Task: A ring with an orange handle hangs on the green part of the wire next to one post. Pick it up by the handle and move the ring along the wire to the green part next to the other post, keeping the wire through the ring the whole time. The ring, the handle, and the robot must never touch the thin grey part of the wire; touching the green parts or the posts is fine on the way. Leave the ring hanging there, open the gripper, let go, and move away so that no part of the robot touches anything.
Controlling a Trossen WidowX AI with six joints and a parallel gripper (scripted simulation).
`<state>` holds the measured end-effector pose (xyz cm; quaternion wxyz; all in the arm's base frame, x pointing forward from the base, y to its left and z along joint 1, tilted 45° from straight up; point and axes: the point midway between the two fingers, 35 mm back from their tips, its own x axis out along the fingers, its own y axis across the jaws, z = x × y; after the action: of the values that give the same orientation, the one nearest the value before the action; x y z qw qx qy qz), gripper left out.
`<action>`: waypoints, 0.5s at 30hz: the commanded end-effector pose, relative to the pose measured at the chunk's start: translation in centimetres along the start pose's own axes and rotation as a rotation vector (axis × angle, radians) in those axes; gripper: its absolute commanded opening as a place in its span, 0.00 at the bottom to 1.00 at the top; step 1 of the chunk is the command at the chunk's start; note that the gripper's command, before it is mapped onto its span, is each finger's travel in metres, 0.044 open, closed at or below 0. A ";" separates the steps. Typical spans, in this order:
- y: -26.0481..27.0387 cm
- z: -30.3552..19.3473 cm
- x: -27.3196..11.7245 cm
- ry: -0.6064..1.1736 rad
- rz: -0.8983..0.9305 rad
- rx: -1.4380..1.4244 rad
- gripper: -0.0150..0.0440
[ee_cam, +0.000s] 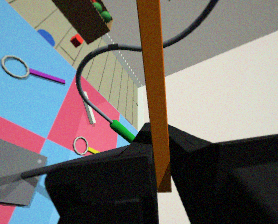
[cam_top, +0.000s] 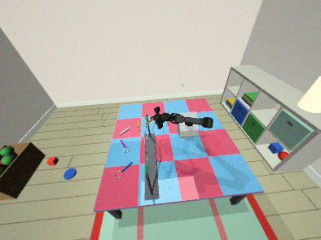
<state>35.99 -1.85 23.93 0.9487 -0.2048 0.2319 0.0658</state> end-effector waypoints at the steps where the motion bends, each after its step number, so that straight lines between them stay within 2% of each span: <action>1: 0.7 -0.2 0.2 -0.004 0.046 0.087 0.00; 15: 3.0 0.4 0.2 -0.040 0.206 0.379 0.00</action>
<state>35.68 0.61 23.18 0.9636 -0.0318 0.2401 0.1132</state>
